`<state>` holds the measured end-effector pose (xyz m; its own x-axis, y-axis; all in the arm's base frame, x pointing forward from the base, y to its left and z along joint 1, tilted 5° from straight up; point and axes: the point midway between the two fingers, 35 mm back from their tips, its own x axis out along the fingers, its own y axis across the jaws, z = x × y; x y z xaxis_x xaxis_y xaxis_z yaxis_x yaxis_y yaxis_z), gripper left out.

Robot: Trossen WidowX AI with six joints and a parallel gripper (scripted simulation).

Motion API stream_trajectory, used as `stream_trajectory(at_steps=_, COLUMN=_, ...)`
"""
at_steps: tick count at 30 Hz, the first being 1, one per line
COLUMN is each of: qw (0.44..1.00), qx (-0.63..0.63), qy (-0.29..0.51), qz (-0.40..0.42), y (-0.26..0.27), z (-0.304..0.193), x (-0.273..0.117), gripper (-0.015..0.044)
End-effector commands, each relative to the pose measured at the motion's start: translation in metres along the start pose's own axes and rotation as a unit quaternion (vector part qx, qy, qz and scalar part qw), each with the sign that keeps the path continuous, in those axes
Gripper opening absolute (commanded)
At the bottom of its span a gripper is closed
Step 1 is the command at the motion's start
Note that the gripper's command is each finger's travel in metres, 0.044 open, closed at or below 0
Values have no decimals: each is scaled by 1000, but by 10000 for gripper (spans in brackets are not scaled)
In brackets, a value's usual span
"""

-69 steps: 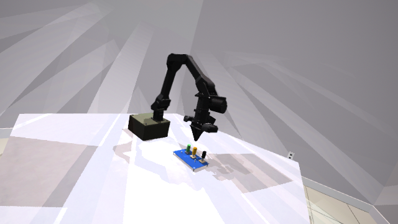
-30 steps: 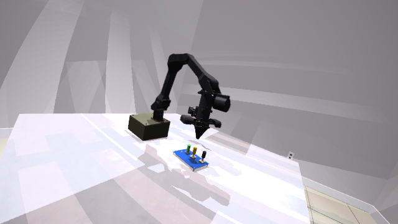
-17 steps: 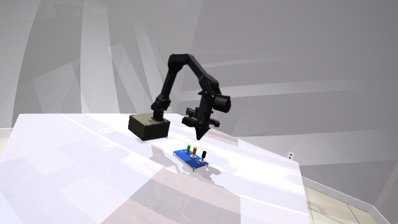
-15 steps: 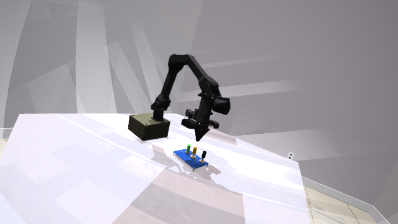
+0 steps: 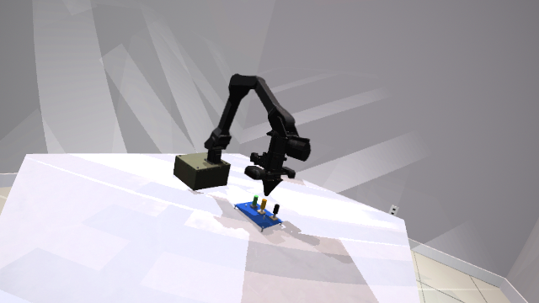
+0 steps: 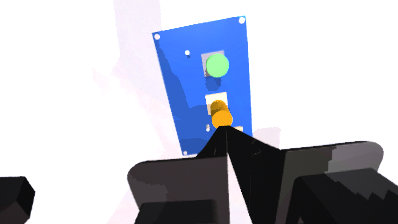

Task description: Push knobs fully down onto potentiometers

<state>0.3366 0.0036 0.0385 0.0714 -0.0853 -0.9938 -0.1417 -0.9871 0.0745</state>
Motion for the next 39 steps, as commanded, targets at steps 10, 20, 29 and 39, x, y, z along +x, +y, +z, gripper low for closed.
stream_trajectory(at_steps=10, qw=1000, qx=-3, qy=-6, qz=-2, y=-1, z=2, x=11, gripper=0)
stream_trajectory(at_steps=20, qw=1000, qx=-3, qy=-6, qz=-2, y=-1, z=2, x=12, gripper=0)
stream_trajectory(at_steps=29, qw=1000, qx=-3, qy=-6, qz=-2, y=-1, z=2, x=15, gripper=0)
stream_trajectory(at_steps=39, qw=1000, qx=-3, qy=-6, qz=-2, y=-1, z=2, x=17, gripper=0)
